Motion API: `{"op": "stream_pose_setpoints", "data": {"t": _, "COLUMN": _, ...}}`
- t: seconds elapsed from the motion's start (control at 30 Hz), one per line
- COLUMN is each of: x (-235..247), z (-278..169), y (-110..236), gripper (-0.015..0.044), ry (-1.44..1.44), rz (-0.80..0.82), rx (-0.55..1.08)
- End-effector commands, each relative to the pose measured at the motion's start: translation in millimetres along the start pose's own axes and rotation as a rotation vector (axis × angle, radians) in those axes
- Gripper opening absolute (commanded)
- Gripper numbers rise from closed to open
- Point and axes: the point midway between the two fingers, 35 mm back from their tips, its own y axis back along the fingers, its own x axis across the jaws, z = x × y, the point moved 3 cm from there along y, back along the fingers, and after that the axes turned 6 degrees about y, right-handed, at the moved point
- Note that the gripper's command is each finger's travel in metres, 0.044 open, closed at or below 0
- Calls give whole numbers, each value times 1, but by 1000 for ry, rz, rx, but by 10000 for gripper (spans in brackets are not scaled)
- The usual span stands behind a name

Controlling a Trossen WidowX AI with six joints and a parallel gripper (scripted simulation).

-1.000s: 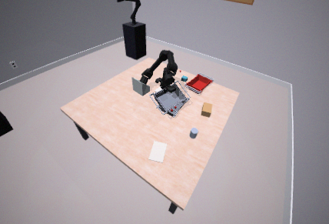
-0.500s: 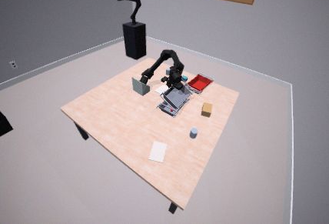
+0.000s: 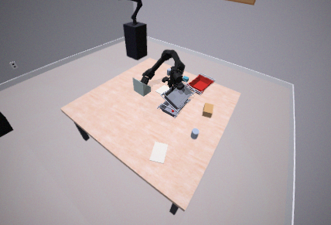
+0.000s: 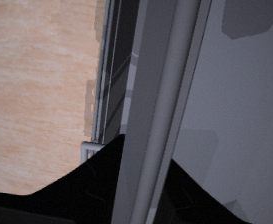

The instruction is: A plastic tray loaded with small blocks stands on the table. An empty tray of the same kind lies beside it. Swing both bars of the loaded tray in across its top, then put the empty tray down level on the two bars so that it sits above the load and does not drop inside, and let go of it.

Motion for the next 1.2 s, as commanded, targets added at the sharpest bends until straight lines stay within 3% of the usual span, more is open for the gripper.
{"op": "stream_pose_setpoints", "data": {"t": 0.0, "x": 0, "z": 0, "y": 5, "gripper": 0, "ry": 2, "rz": -21, "rx": 2}}
{"op": "stream_pose_setpoints", "data": {"t": 1.17, "x": 0, "z": 0, "y": -4, "gripper": 0, "ry": 2, "rz": -21, "rx": 2}}
